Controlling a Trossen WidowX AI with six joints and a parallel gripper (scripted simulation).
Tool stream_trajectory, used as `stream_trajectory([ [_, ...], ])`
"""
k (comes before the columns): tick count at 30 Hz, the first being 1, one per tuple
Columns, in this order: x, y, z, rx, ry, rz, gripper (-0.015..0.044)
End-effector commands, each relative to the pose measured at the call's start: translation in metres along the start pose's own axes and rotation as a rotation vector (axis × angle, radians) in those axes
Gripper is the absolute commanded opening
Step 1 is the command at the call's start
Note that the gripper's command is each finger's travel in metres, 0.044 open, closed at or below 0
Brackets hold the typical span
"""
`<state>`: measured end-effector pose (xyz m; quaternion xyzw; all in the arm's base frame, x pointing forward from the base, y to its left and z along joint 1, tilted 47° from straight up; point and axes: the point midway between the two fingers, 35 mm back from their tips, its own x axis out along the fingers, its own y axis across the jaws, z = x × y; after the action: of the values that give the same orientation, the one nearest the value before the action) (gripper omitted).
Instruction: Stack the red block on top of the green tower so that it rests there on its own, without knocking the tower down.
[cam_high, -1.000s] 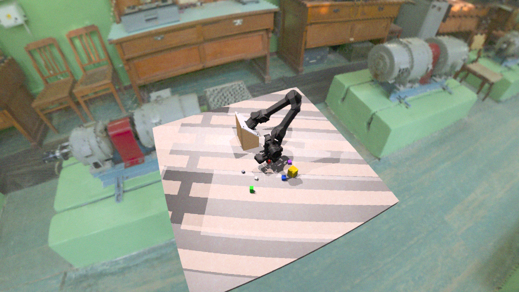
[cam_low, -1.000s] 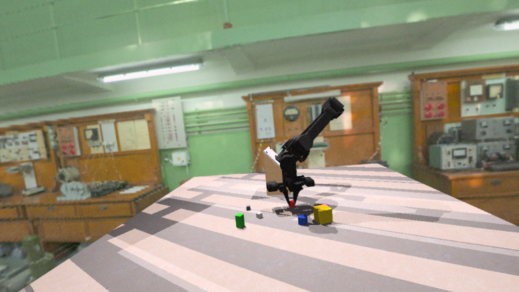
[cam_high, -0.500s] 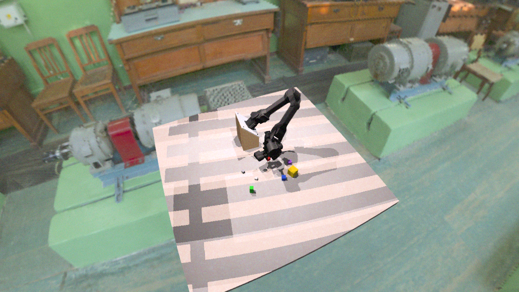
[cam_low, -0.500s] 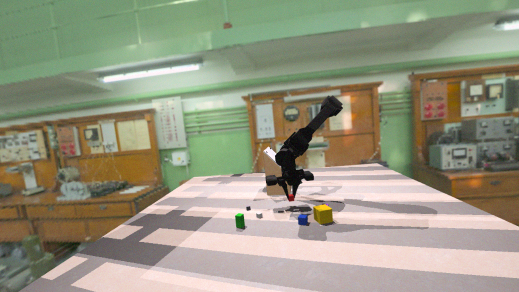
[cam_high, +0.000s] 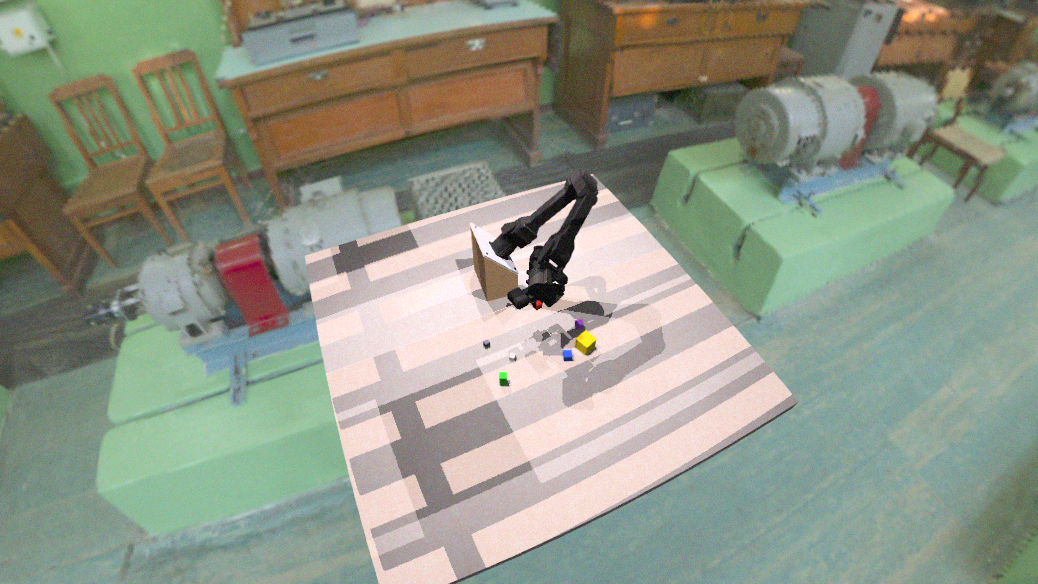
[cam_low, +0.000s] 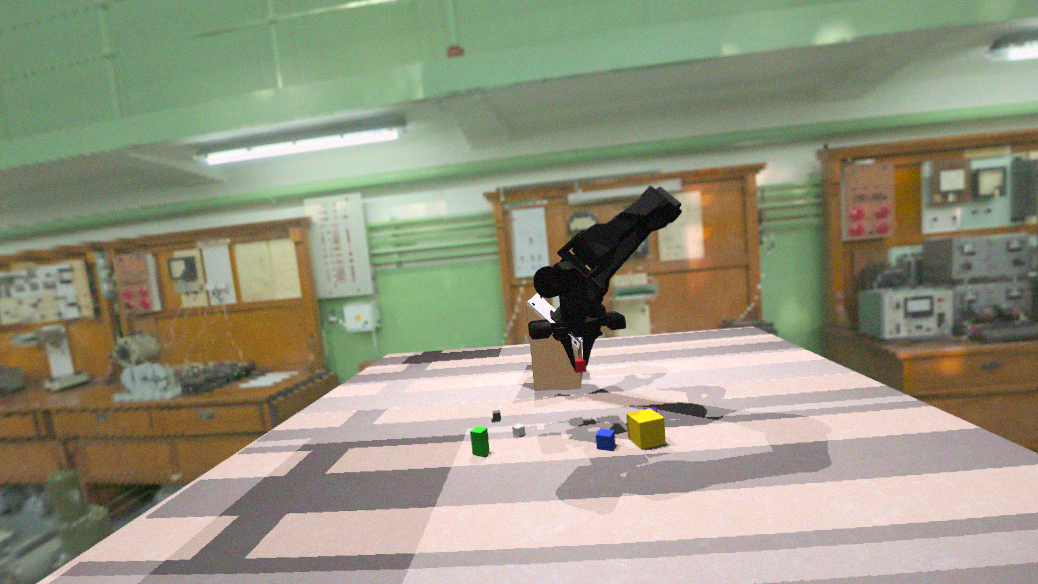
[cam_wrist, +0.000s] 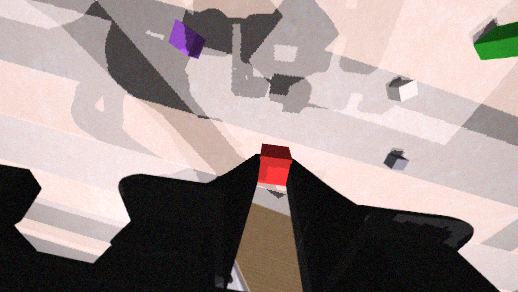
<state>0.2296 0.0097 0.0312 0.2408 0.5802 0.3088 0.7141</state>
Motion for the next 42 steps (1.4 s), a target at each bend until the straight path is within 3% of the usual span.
stream_trajectory([
  [1, -0.019, 0.000, 0.002, -0.011, -0.006, -0.007, 0.0000],
  [14, -0.031, -0.004, 0.006, -0.011, -0.006, -0.008, 0.0000],
  [42, -0.050, -0.091, 0.082, -0.016, -0.010, -0.015, 0.0000],
])
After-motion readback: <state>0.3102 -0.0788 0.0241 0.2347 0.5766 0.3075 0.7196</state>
